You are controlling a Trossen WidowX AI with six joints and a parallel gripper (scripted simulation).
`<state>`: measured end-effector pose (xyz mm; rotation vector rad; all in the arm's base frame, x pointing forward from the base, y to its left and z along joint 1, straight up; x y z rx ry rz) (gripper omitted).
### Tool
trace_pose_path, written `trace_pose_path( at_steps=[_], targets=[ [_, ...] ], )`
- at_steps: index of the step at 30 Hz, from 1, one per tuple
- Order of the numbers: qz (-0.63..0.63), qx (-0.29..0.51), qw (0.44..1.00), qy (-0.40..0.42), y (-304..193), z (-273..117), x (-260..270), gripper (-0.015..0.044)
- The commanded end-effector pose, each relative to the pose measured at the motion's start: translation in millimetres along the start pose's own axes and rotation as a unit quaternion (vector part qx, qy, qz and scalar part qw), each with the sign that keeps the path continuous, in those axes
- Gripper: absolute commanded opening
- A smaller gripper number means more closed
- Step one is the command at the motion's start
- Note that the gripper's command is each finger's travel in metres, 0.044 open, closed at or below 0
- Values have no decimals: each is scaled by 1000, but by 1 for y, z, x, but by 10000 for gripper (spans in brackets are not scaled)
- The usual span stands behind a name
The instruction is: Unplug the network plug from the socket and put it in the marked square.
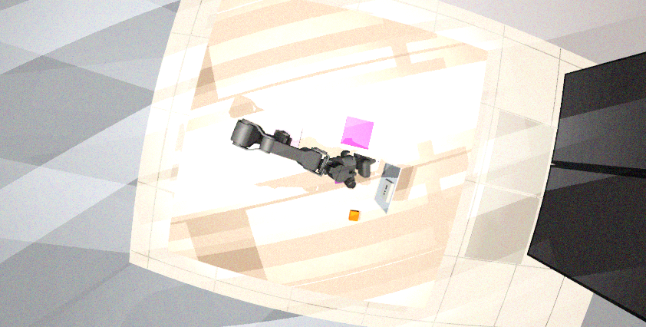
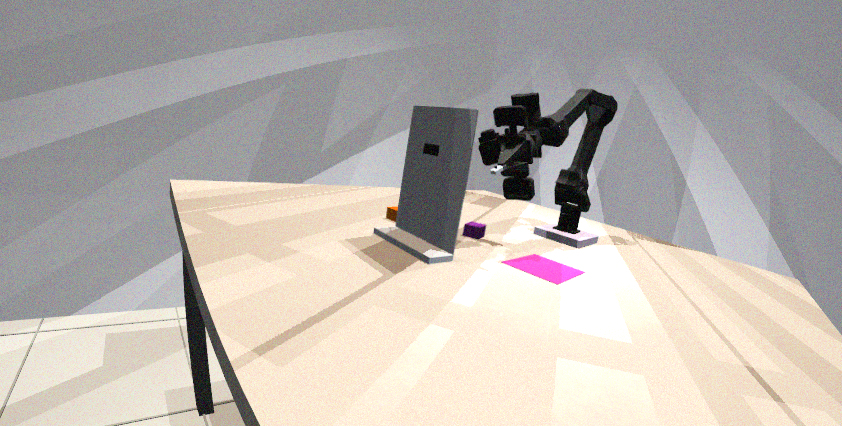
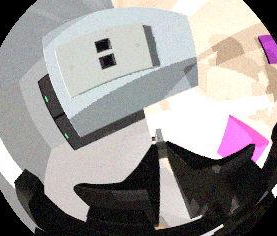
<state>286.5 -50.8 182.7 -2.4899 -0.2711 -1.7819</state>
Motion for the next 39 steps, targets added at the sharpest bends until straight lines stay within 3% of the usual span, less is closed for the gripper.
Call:
trace_pose_path(
  at_steps=[1, 39],
  targets=[
    [2, 7, 1000, -24, -9, 6, -1, 0],
    [-86, 53, 952, -288, -110, 17, -29, 0]
  ],
)
Point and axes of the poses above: the point midway between the two fingers, 35 mm back from their tips, its own z axis out along the fingers, its own x axis across the jaws, y = z × x, the point moved 6 cm from there along -z, back along the fingers, and after that the axes turned 12 degrees about -z, right-handed, at the moved point
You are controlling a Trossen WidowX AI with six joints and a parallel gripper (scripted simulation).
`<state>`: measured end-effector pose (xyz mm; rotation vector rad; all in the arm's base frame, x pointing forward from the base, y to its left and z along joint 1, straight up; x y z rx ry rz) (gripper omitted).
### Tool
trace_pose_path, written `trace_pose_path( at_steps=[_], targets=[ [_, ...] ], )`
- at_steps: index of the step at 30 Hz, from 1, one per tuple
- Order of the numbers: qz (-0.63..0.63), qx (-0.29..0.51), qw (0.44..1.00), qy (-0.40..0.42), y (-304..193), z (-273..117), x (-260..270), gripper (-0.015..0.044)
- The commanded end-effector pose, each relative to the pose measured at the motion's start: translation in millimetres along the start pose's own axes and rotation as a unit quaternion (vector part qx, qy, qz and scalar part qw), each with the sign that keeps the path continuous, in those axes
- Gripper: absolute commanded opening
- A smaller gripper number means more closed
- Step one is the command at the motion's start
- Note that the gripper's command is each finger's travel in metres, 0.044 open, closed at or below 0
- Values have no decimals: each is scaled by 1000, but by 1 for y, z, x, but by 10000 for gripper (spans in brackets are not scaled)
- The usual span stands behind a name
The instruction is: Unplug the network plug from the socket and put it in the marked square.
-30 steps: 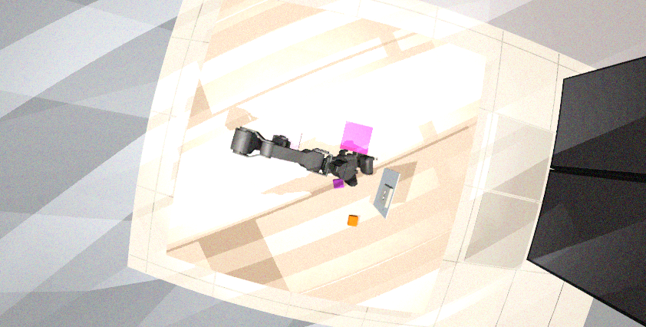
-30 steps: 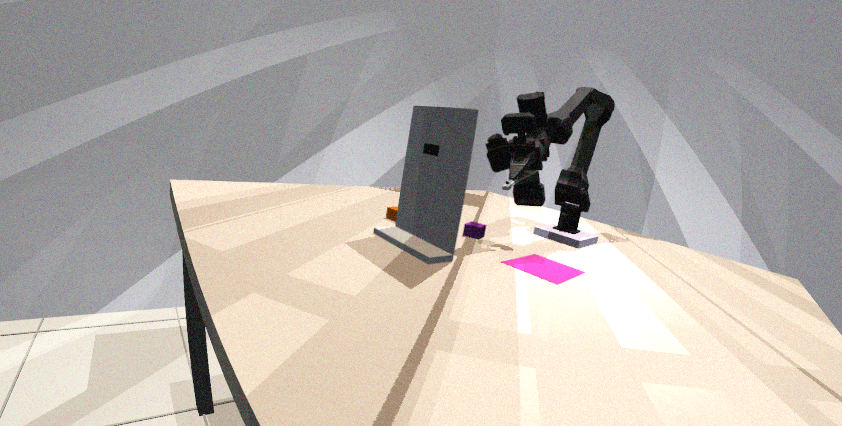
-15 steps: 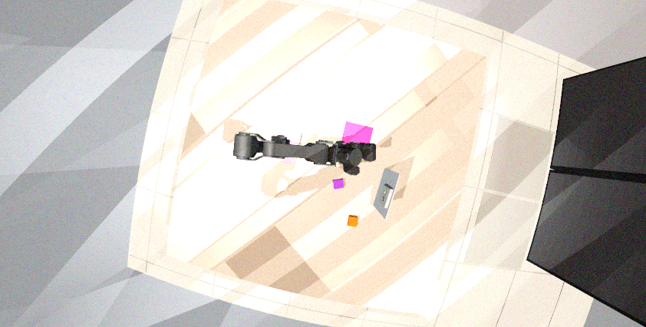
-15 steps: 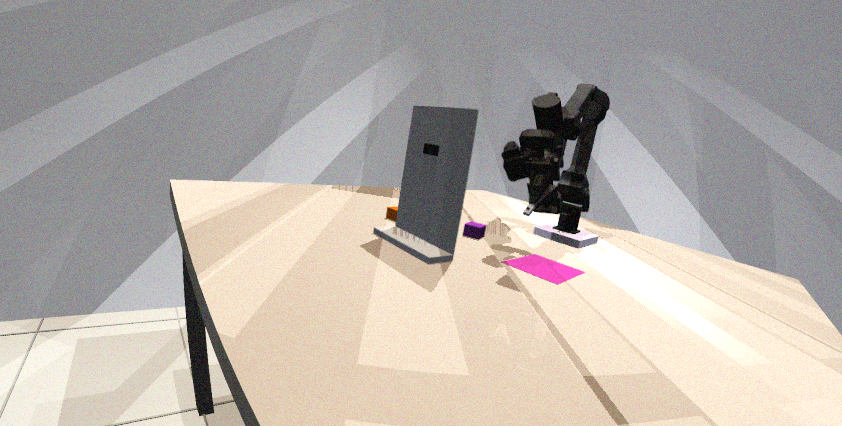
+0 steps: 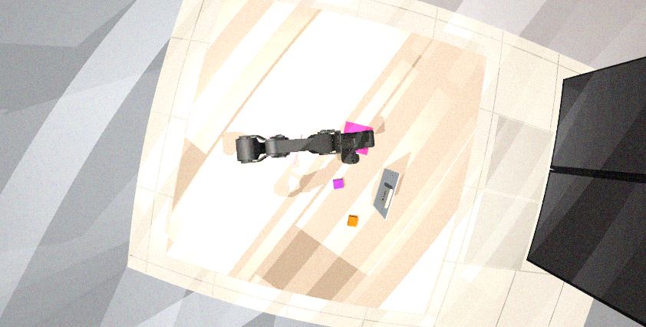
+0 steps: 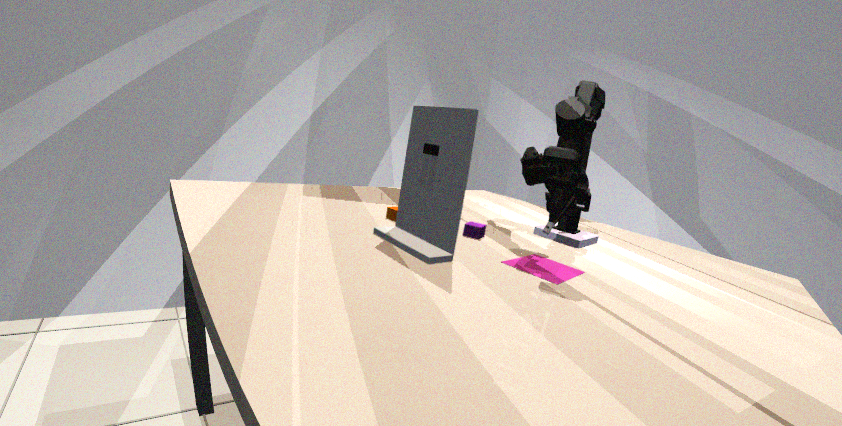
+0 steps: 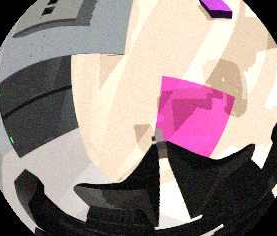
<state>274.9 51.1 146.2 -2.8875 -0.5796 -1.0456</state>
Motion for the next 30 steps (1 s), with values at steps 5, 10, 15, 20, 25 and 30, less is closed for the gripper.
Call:
trace_pose_path(
  at_steps=[5, 10, 15, 20, 25, 30],
  targets=[
    [-13, -2, 1000, -24, -8, 2, -1, 0],
    [-13, -2, 1000, -24, -9, 10, -6, 0],
    [-14, -2, 1000, -24, -10, 17, -11, 0],
    [-14, -2, 1000, -24, -10, 25, -17, 0],
    [-14, -2, 1000, -24, -11, 32, -22, 0],
    [-14, -2, 1000, -24, -12, 38, -29, 0]
  ],
)
Point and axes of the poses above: the point midway between the two fingers, 35 mm back from their tips, its own z axis out along the fingers, its own x axis across the jaws, y = z × x, the point moved 6 cm from there along -z, back along the fingers, and after that the axes turned 12 degrees about -z, right-handed, at the moved point
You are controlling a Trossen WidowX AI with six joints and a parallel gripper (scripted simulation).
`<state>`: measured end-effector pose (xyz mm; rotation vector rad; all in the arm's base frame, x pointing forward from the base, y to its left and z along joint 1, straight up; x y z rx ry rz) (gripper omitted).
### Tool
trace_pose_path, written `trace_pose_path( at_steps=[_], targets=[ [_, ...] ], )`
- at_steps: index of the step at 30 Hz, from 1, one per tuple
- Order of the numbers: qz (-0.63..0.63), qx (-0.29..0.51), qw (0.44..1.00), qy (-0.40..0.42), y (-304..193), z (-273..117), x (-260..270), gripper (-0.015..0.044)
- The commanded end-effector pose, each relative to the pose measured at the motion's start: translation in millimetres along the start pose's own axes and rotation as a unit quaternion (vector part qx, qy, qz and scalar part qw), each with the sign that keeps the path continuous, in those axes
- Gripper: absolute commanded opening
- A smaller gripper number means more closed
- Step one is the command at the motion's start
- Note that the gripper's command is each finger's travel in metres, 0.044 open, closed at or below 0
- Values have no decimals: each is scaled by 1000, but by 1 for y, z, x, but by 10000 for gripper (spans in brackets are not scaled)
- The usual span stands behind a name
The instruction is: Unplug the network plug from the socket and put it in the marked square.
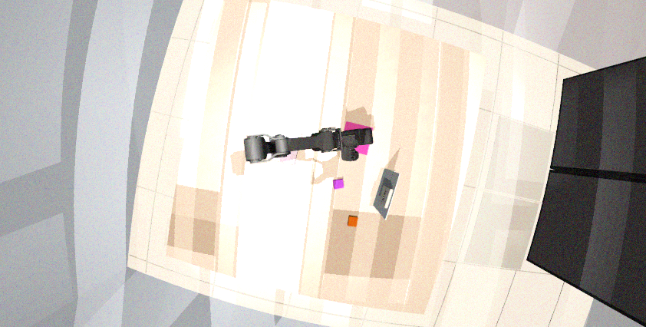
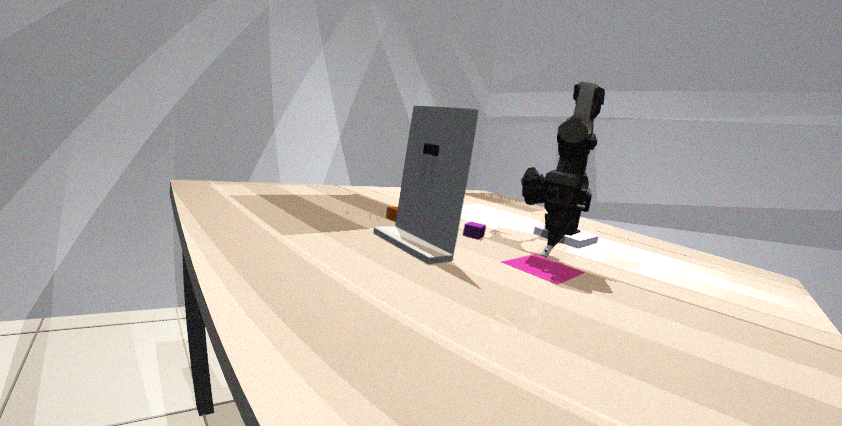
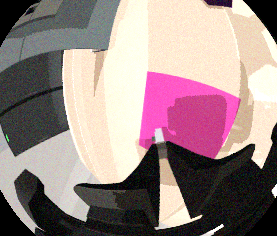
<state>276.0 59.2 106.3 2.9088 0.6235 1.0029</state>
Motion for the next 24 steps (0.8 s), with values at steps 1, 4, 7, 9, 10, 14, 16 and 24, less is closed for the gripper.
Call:
trace_pose_path(
  at_steps=[1, 4, 7, 9, 10, 14, 16, 24],
  targets=[
    [1, 0, 1000, -7, -1, 7, -8, 0],
    [1, 0, 1000, -7, -2, 11, -12, 0],
    [1, 0, 1000, -7, -3, 15, -15, 0],
    [1, 0, 1000, -7, -3, 15, -16, 0],
    [1, 0, 1000, -7, -3, 15, -16, 0],
    [1, 0, 1000, -7, -3, 15, -16, 0],
    [1, 0, 1000, -7, -3, 15, -16, 0],
    [1, 0, 1000, -7, -4, 18, -15, 0]
  ],
)
Point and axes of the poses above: the point midway between the two fingers, 35 mm back from their tips, its own z axis out along the fingers, its own x axis across the jaws, y = z × x, the point moved 6 cm from there along -z, back along the fingers, and after that the axes turned 12 degrees about -z, right-handed, at the moved point
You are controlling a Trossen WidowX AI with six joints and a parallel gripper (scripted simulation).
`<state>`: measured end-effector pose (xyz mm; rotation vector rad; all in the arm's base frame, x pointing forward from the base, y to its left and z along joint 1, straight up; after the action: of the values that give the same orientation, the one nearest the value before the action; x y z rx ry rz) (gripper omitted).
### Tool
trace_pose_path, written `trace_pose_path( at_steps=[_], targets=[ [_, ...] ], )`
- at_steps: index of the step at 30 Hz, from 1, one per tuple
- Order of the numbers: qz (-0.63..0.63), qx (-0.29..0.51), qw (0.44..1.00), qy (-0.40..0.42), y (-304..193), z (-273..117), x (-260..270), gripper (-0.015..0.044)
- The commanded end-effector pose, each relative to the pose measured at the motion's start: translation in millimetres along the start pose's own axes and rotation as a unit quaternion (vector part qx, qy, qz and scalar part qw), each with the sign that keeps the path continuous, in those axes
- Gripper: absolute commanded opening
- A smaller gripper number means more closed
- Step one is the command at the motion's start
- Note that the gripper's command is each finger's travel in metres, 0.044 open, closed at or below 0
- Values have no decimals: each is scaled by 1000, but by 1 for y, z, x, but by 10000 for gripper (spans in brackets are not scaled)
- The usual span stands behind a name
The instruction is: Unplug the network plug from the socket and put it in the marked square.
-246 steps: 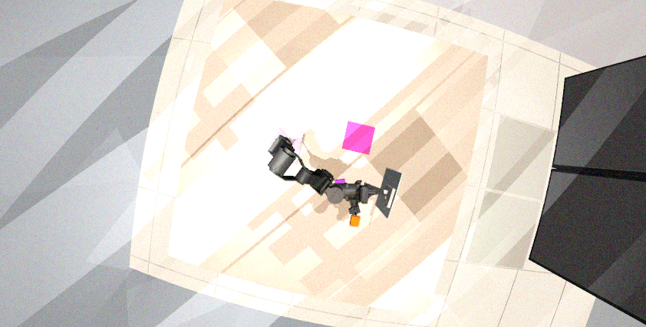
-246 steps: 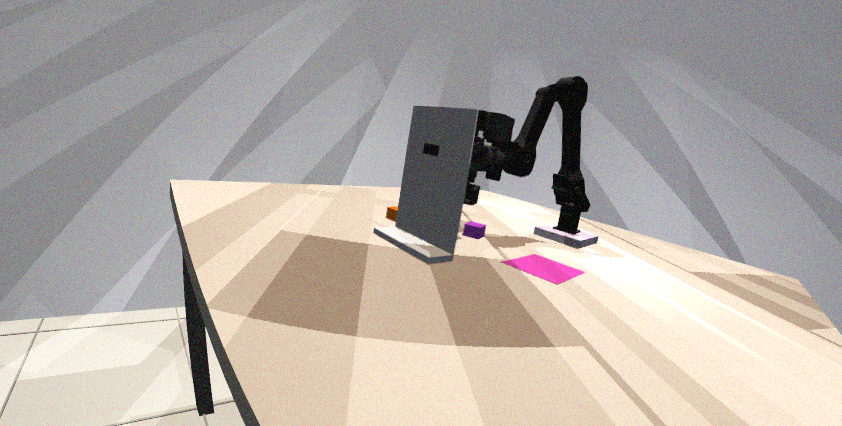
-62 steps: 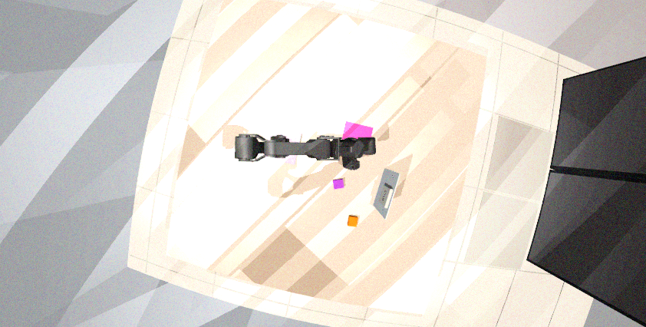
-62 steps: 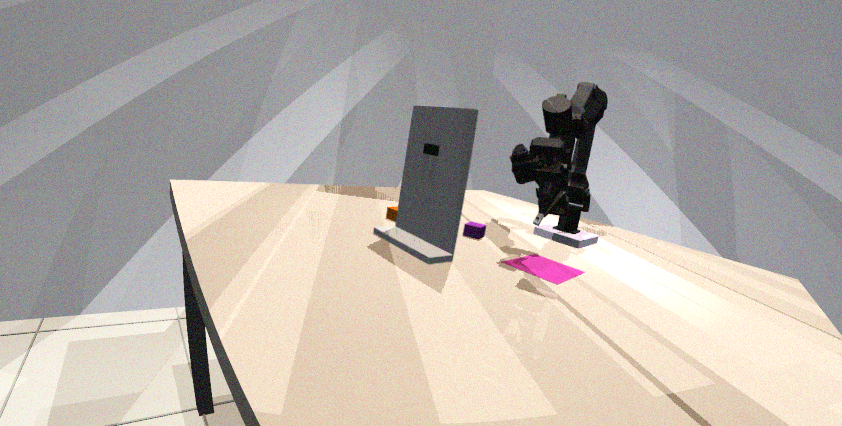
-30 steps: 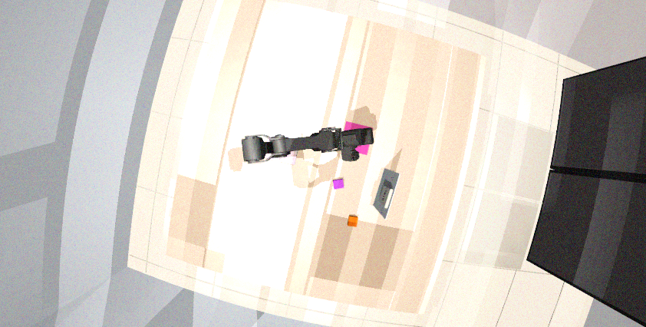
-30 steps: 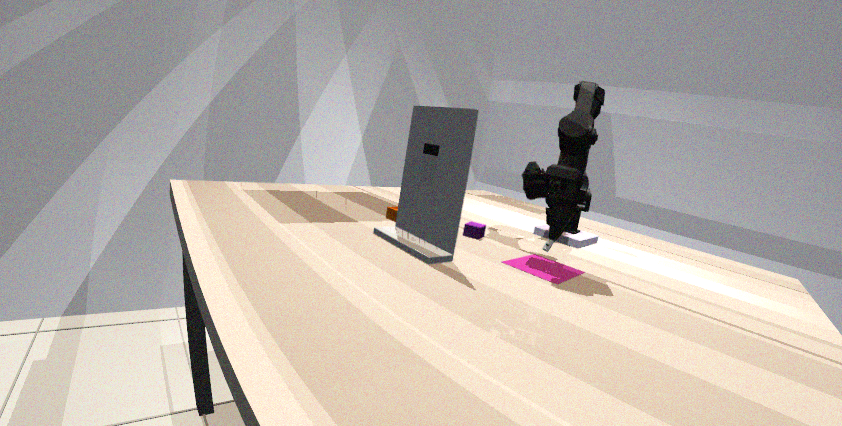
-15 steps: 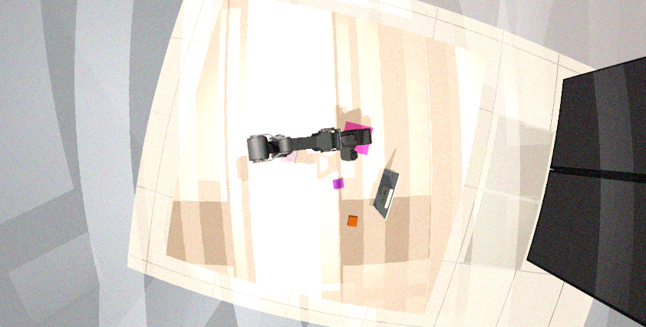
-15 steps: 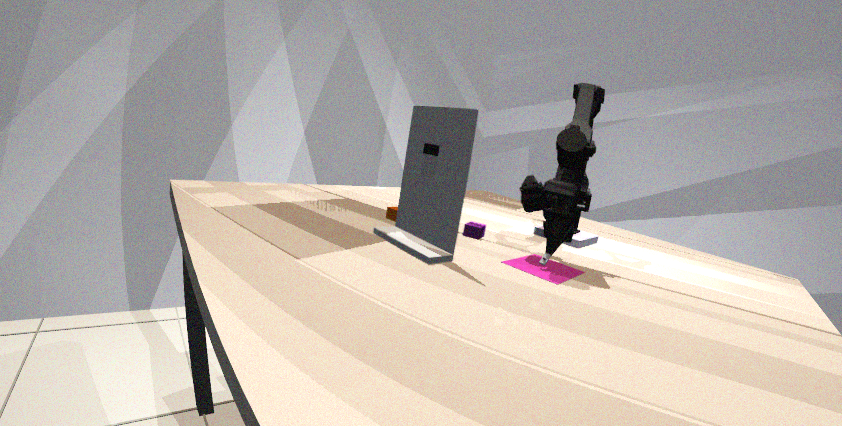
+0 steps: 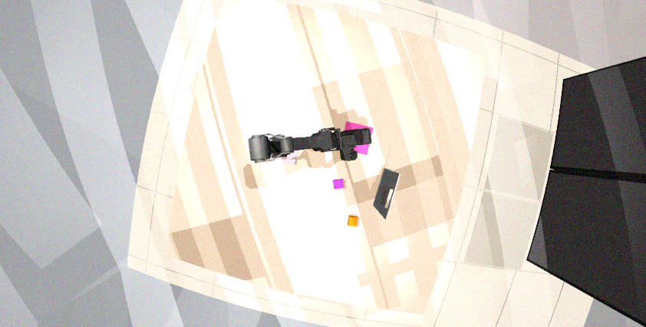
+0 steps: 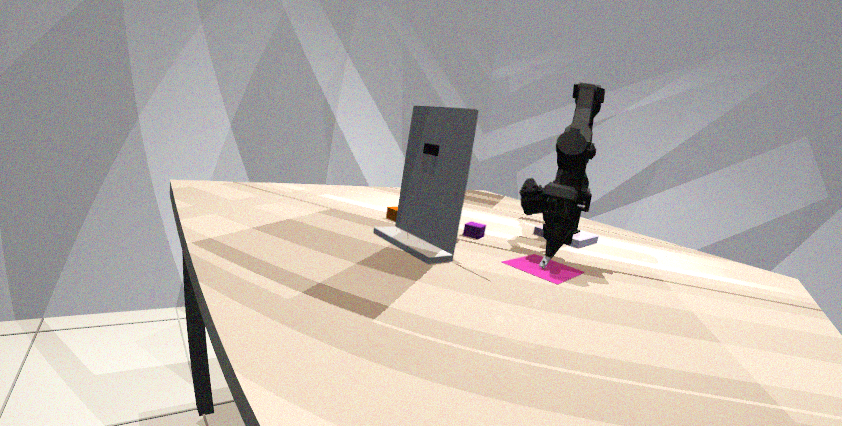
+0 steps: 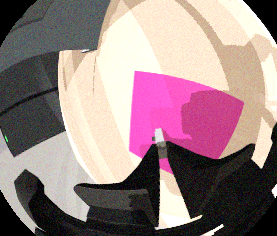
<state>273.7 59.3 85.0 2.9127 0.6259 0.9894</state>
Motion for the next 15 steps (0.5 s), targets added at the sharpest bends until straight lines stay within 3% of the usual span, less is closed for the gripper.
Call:
trace_pose_path(
  at_steps=[1, 15],
  targets=[
    [1, -1, 1000, -3, 0, 2, -1, 0],
    [0, 0, 1000, 0, -1, 3, 0, 0]
  ],
)
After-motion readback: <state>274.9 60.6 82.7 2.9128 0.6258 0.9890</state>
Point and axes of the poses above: the point midway between the two fingers, 35 mm back from their tips, its own z axis out along the fingers, its own x axis across the jaws, y = z × x, the point moved 6 cm from there along -z, back along the fingers, and after that the axes turned 12 degrees about -z, right-handed, at the moved point
